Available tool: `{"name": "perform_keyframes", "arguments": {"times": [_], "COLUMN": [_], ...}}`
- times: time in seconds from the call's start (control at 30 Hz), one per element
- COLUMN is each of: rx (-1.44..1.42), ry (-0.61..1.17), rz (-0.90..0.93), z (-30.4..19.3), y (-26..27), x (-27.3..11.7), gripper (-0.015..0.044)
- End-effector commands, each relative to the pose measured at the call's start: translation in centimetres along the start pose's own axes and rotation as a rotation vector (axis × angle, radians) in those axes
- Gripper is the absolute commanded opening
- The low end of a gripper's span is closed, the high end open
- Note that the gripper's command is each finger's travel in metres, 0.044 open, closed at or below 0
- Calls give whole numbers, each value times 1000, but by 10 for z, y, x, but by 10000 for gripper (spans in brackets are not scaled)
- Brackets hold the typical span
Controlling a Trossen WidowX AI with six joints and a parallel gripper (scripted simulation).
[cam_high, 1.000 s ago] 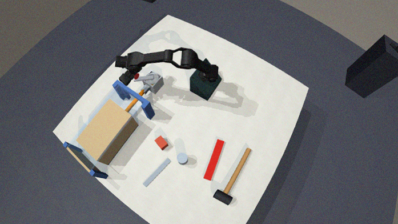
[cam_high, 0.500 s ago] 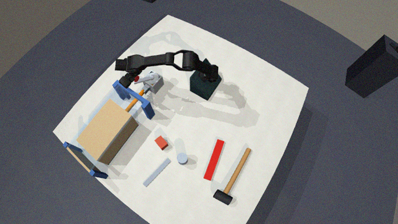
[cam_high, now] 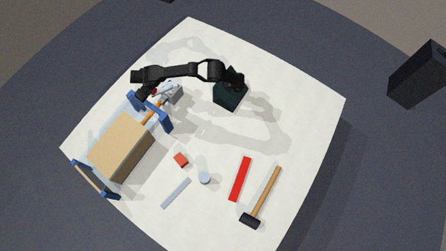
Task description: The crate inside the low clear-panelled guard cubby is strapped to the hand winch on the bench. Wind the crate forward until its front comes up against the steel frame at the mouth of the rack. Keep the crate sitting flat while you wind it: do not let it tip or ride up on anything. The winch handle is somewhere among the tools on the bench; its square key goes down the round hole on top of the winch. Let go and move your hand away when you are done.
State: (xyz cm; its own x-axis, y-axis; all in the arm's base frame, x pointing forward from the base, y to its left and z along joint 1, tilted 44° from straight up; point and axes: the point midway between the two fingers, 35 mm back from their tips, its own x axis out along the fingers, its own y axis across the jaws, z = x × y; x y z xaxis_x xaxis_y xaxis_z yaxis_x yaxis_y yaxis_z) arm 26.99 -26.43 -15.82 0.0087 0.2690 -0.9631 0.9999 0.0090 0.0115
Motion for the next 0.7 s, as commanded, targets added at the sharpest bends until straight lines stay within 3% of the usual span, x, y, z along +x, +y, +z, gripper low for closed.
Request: {"name": "perform_keyframes", "arguments": {"times": [0.0,0.67], "rx": [-10,-10], "ry": [33,35], "rz": [10,10], "z": [-17,-41], "y": [7,12], "x": [-4,-15], "gripper": [0,0]}}
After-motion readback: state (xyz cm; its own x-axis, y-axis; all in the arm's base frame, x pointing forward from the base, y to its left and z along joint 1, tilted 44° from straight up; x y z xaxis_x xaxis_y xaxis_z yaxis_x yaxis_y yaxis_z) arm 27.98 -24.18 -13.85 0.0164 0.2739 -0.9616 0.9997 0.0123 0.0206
